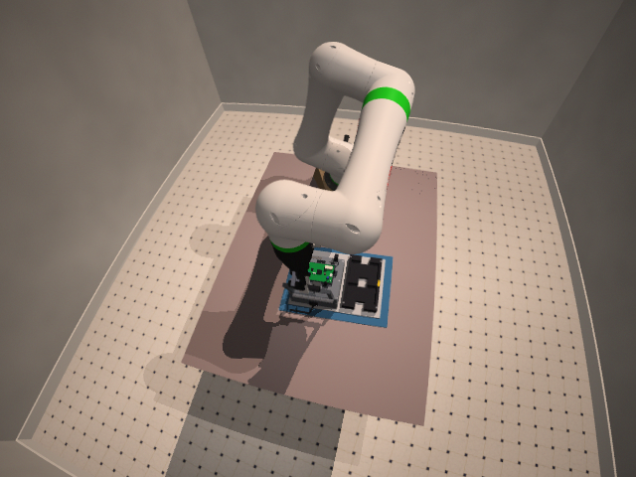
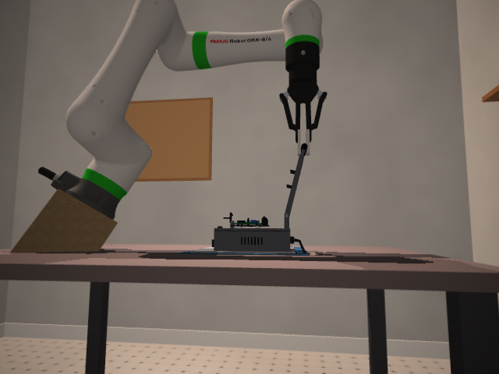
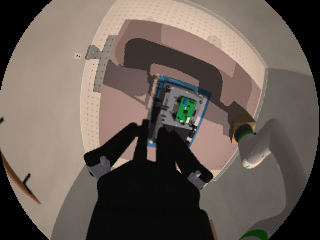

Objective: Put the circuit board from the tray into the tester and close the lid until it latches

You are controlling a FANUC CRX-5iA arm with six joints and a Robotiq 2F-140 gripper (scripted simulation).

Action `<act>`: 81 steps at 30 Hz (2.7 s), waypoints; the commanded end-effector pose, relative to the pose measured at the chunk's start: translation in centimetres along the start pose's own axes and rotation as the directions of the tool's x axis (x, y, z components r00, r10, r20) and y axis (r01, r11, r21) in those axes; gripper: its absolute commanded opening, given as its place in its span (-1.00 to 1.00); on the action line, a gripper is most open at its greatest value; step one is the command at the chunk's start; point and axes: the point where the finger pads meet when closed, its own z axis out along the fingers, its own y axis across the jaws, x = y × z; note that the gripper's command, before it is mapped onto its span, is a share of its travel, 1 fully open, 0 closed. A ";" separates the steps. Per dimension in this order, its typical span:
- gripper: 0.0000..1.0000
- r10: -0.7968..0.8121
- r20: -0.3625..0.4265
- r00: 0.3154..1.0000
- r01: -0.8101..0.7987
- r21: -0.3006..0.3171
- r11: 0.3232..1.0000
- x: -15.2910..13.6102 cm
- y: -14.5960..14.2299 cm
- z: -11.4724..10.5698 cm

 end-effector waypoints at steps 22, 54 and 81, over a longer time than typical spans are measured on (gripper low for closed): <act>-1.00 0.000 0.000 1.000 0.000 0.000 1.000 0.0 0.7 -0.2; -1.00 0.000 0.000 1.000 0.000 0.000 1.000 0.0 3.2 -0.5; -1.00 0.000 0.000 1.000 0.000 0.000 1.000 0.0 6.8 -0.4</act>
